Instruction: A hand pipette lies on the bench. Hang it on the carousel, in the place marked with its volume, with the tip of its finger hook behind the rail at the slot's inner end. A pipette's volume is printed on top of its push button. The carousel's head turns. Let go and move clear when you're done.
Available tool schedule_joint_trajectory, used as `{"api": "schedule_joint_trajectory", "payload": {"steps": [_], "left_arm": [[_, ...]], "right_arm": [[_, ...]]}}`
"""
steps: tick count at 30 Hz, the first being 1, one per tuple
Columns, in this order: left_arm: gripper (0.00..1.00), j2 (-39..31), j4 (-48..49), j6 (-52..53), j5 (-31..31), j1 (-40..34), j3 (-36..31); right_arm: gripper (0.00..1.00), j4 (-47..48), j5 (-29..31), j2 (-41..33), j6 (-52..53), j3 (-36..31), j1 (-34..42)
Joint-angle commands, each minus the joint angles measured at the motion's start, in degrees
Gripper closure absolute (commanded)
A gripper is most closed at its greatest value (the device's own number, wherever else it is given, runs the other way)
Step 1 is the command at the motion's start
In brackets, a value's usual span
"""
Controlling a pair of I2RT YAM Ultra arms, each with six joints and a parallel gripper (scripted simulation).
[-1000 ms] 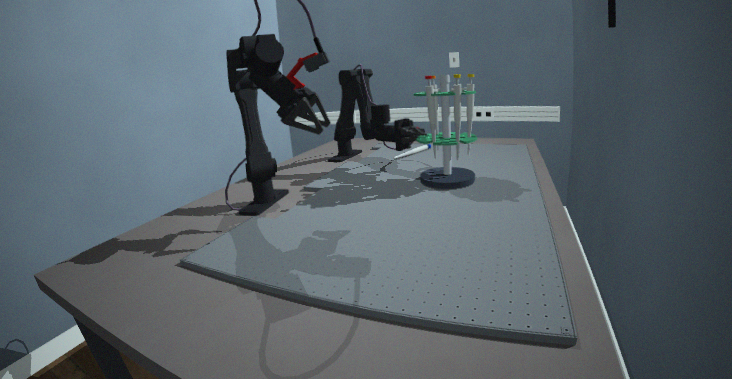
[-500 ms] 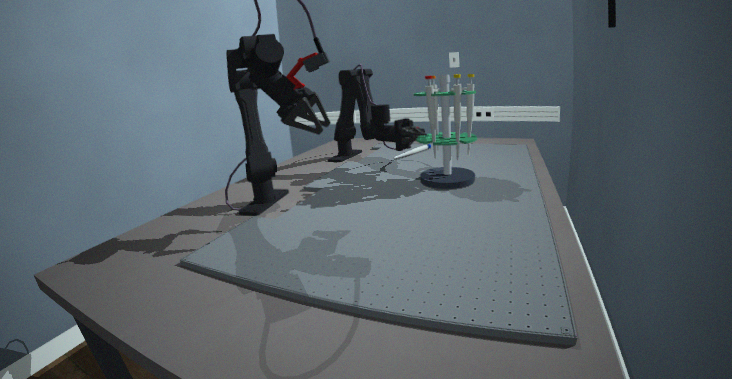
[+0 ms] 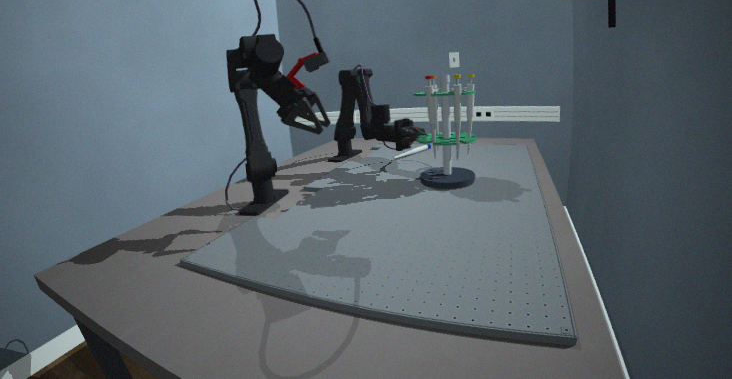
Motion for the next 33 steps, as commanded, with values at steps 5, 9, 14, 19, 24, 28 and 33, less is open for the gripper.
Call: {"api": "schedule_joint_trajectory", "payload": {"steps": [5, 9, 14, 19, 24, 28, 33], "left_arm": [[1.0, -0.44, -1.35, 0.47, 0.44, 0.75, 1.98], [1.0, -0.44, -1.35, 0.47, 0.44, 0.75, 1.98], [1.0, -1.85, -0.73, 0.35, 6.59, 2.91, -1.41], [1.0, -2.24, -0.42, 0.48, 13.39, 5.91, 0.1], [1.0, -1.96, -0.38, 0.35, 17.23, 7.63, -1.12], [1.0, -0.21, -0.23, 0.29, 24.84, 10.62, 0.18], [1.0, 0.16, -0.19, 0.41, 26.6, 11.88, -0.5]], "right_arm": [[0.0, 0.82, -1.21, 0.01, -0.28, 1.4, -0.48], [0.0, 0.82, -1.21, 0.01, -0.28, 1.4, -0.48], [0.0, 0.82, -1.21, 0.01, -0.28, 1.4, -0.48], [0.0, 0.82, -1.21, 0.01, -0.28, 1.4, -0.48], [0.0, 0.82, -1.21, 0.01, -0.28, 1.4, -0.48], [0.0, 0.82, -1.21, 0.01, -0.28, 1.4, -0.48], [0.0, 0.82, -1.21, 0.01, -0.28, 1.4, -0.48]]}}
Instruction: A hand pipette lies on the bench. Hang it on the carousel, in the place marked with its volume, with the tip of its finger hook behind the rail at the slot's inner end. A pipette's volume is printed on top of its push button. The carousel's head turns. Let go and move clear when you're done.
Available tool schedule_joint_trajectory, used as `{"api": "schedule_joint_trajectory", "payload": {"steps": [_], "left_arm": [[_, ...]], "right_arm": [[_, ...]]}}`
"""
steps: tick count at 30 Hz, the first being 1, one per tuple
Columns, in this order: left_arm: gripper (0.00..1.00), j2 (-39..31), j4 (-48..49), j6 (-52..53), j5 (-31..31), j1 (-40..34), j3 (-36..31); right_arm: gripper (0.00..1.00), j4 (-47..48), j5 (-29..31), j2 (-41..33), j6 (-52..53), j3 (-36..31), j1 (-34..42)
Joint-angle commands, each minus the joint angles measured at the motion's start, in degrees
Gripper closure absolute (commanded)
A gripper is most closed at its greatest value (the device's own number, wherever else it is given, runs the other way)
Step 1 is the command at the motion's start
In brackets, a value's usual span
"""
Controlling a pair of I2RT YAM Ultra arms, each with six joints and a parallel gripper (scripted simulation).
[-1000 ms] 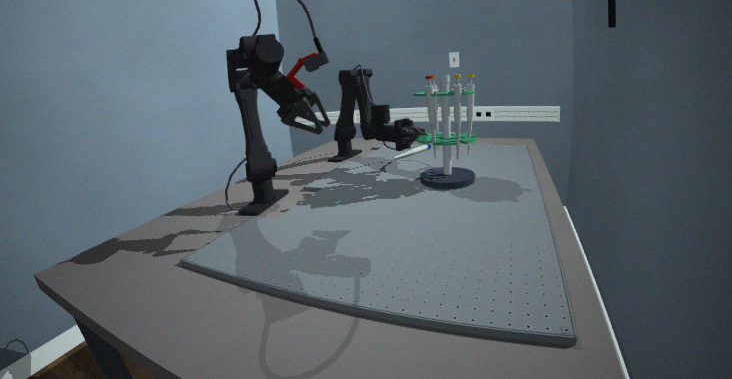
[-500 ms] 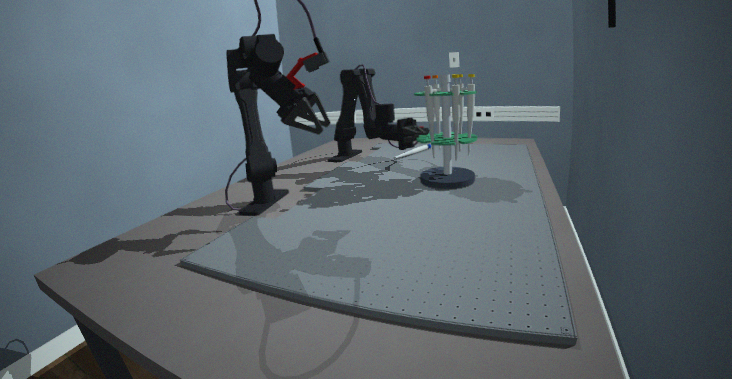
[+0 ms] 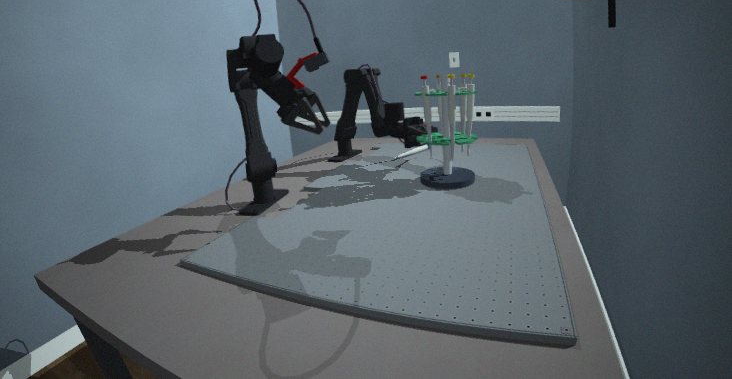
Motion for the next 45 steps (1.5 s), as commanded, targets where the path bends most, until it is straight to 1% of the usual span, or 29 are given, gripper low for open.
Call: {"api": "schedule_joint_trajectory", "payload": {"steps": [1, 3, 4, 7, 15, 16, 17, 20, 28, 30, 31, 34, 40, 41, 45], "left_arm": [[1.0, 0.89, -0.59, 0.45, 1.93, 1.43, 0.47], [1.0, -0.06, 0.08, 0.15, 1.5, 0.87, 0.3], [1.0, 1.1, -0.66, 0.46, 5.1, 2.63, 1.67], [1.0, 1.8, -1.0, 0.4, 13.56, 5.83, 2.78], [1.0, 2.48, -1.53, 0.51, 15.7, 7.14, 3.96], [1.0, 1.52, -0.92, 0.14, 15.25, 6.56, 2.9], [1.0, 2.91, -1.77, 0.45, 18.7, 8.2, 4.7], [1.0, 4.26, -2.58, 0.28, 26.56, 10.95, 7.05], [1.0, 5.11, -3.86, 0.48, 28.49, 12.01, 8.97], [1.0, 4.13, -3.3, 0.13, 28.03, 11.43, 7.93], [1.0, 5.76, -4.23, 0.38, 31.3, 12.9, 10.1], [1.0, 7.68, -5.44, 0.12, 38.66, 15.15, 13.54], [1.0, 8.71, -7.0, 0.37, 40.25, 15.94, 15.85], [1.0, 7.73, -6.55, 0.08, 39.82, 15.36, 14.85], [1.0, 7.72, -6.58, 0.1, 39.82, 15.36, 14.86]], "right_arm": [[0.0, 0.82, -1.21, 0.01, -0.28, 1.4, -0.48], [0.0, 0.82, -1.21, 0.01, -0.28, 1.4, -0.48], [0.0, 0.82, -1.21, 0.01, -0.28, 1.4, -0.48], [0.0, 0.82, -1.21, 0.01, -0.28, 1.4, -0.48], [0.0, 0.82, -1.21, 0.01, -0.28, 1.4, -0.48], [0.0, 0.82, -1.21, 0.01, -0.28, 1.4, -0.48], [0.0, 0.82, -1.21, 0.01, -0.28, 1.4, -0.48], [0.0, 0.82, -1.21, 0.01, -0.28, 1.4, -0.48], [0.0, 0.82, -1.21, 0.01, -0.28, 1.4, -0.48], [0.0, 0.82, -1.21, 0.01, -0.28, 1.4, -0.48], [0.0, 0.82, -1.21, 0.01, -0.28, 1.4, -0.48], [0.0, 0.82, -1.21, 0.01, -0.28, 1.4, -0.48], [0.0, 0.82, -1.21, 0.01, -0.28, 1.4, -0.48], [0.0, 0.82, -1.21, 0.01, -0.28, 1.4, -0.48], [0.0, 0.82, -1.21, 0.01, -0.28, 1.4, -0.48]]}}
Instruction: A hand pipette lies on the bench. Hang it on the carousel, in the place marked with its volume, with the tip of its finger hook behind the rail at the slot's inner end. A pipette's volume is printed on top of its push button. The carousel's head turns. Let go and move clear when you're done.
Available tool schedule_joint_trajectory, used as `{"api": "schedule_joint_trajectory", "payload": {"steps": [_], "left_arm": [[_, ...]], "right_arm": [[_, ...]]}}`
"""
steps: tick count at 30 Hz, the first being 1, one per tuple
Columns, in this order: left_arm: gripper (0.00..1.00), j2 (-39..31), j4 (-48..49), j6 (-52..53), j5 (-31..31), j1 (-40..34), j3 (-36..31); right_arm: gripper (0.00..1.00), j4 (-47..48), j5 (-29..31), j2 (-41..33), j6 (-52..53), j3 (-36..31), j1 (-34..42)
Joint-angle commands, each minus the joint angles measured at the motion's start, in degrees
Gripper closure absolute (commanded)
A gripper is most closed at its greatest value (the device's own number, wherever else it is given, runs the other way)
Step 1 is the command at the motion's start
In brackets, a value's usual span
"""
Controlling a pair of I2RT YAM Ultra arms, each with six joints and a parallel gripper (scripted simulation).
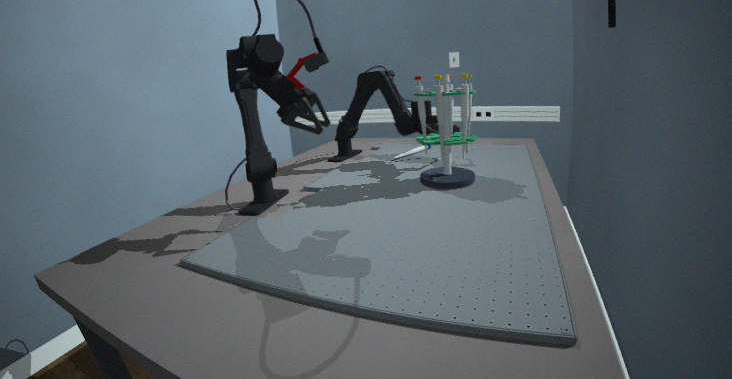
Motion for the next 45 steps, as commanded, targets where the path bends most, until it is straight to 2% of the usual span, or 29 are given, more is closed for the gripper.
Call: {"api": "schedule_joint_trajectory", "payload": {"steps": [1, 45], "left_arm": [[0.51, 0.82, -2.07, 0.98, 0.87, 1.01, 2.23], [0.51, -0.08, -2.26, 1.1, 0.7, 0.76, 2.35]], "right_arm": [[0.0, 0.82, -1.21, 0.01, -0.28, 1.4, -0.48], [0.0, 0.82, -1.21, 0.01, -0.28, 1.4, -0.48]]}}
